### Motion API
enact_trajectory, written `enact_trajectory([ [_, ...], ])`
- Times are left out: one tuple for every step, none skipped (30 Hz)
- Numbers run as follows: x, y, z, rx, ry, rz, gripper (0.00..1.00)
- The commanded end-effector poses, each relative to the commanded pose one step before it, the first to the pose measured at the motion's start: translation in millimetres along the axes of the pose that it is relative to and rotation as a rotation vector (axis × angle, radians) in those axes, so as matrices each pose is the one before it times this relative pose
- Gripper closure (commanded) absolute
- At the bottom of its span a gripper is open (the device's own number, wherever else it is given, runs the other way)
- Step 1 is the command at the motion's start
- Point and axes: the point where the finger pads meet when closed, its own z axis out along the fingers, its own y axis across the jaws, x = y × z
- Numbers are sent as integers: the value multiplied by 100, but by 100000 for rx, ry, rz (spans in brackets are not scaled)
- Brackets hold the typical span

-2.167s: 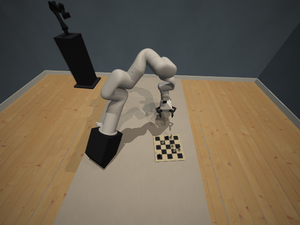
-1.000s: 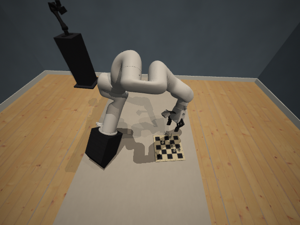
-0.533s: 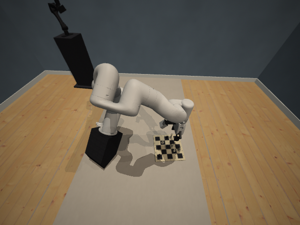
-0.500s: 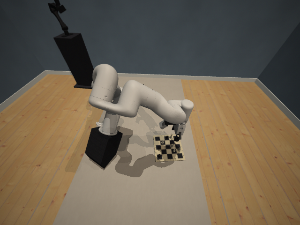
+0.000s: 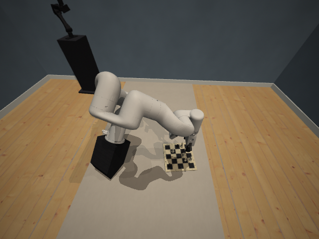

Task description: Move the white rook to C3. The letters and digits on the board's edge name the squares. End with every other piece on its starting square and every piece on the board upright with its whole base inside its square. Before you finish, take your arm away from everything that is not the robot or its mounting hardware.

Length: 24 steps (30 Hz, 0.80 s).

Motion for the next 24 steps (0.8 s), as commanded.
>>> enact_trajectory([
  [-114,-85,-132,97,-392,138,0],
  [0,0,0,0,0,0,0],
  [0,0,0,0,0,0,0],
  [0,0,0,0,0,0,0],
  [0,0,0,0,0,0,0],
  [0,0,0,0,0,0,0],
  [0,0,0,0,0,0,0],
  [0,0,0,0,0,0,0],
  [0,1,2,-3,2,49,0],
  [2,7,13,-18,15,321,0],
  [5,17,34,-46,38,816,0],
  [9,30,61,-81,70,1483,0],
  [14,44,93,-119,107,2274,0],
  [20,58,128,-156,147,3148,0],
  [27,70,163,-185,187,4065,0],
  [0,0,0,0,0,0,0],
  [0,0,0,0,0,0,0],
  [34,77,196,-202,223,4991,0],
  [41,80,227,-206,252,5894,0],
  [46,76,253,-195,270,6744,0],
  [48,67,274,-169,272,7517,0],
  [47,52,288,-79,148,4676,0],
  [39,36,296,-68,101,3353,0],
  [27,18,297,-103,128,3896,0],
])
